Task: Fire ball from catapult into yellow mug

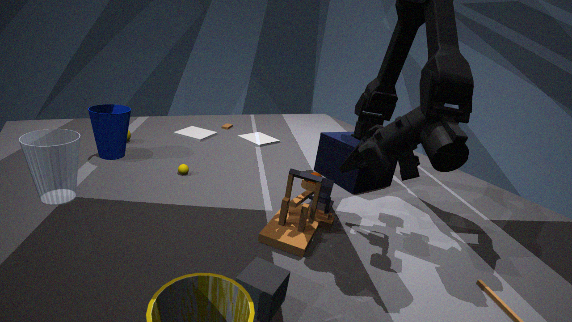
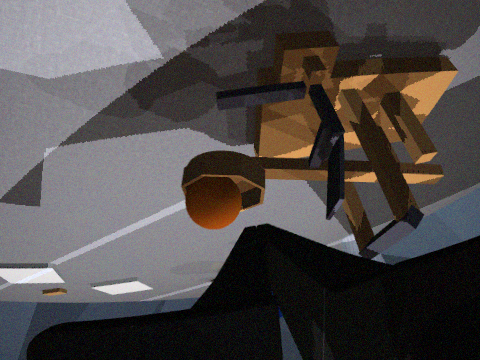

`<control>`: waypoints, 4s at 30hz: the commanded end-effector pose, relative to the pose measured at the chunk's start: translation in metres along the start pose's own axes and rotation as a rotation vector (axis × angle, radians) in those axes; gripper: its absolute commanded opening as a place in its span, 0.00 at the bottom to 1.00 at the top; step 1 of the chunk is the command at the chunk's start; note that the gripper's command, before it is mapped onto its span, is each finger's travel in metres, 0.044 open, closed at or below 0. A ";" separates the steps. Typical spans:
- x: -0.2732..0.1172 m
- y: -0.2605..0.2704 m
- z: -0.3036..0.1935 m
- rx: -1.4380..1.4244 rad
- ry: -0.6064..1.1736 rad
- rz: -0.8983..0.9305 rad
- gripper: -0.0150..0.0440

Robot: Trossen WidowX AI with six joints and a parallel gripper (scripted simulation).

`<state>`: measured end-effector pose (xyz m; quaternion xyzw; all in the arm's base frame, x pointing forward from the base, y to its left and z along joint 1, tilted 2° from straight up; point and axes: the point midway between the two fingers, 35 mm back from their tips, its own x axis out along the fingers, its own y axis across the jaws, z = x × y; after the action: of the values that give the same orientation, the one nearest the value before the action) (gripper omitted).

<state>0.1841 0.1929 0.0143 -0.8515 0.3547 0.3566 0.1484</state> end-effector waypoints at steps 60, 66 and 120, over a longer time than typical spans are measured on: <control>-0.058 0.001 0.020 -0.002 -0.003 -0.003 0.25; -0.048 -0.002 0.025 -0.011 0.004 -0.005 0.30; -0.076 -0.257 -0.084 1.338 -0.884 0.123 1.00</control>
<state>0.3507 0.3648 0.1169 -0.3862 0.4526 0.3816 0.7073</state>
